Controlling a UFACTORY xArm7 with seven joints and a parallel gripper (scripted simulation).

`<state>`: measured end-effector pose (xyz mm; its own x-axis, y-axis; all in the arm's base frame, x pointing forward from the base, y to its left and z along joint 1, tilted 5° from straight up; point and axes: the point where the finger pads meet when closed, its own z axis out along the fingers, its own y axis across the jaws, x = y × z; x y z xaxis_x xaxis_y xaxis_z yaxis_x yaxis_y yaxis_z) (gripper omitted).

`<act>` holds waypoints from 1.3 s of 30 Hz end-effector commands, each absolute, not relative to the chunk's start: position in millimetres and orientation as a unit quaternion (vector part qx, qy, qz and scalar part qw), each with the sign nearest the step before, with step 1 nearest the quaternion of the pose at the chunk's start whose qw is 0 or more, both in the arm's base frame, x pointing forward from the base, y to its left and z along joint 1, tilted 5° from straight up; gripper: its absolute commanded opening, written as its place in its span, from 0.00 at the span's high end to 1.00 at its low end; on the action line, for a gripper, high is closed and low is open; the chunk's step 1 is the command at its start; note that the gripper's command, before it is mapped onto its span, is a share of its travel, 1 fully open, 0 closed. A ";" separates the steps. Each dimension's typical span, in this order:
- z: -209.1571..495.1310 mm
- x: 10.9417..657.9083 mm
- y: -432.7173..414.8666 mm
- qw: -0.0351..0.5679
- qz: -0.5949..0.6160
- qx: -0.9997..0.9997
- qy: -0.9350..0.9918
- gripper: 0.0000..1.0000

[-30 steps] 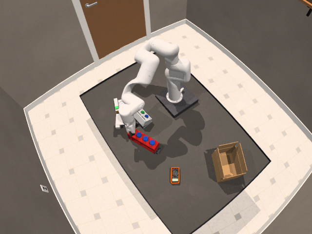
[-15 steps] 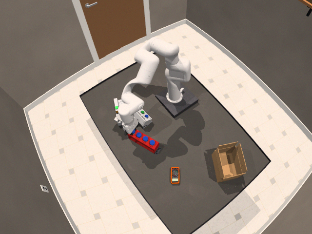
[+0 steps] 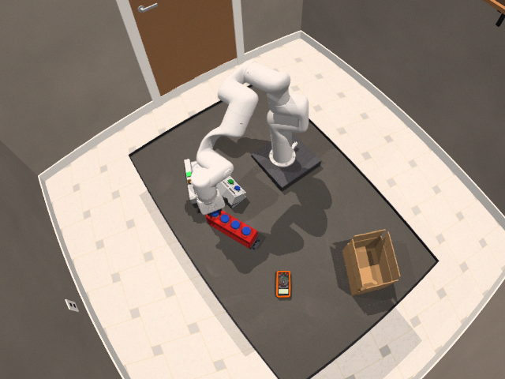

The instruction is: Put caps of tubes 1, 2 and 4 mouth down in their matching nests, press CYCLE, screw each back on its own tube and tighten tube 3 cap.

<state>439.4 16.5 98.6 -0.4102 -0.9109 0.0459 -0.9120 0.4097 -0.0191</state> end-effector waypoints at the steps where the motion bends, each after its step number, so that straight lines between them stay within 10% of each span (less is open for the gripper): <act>1: 99.9 440.9 17.2 0.017 0.039 0.475 -0.879 1.00; 6: 99.9 440.9 17.2 0.017 0.039 0.475 -0.879 1.00; 7: 99.9 440.9 17.2 0.017 0.039 0.475 -0.879 0.54; 39: 100.5 440.9 17.3 0.033 0.029 0.821 -0.569 0.54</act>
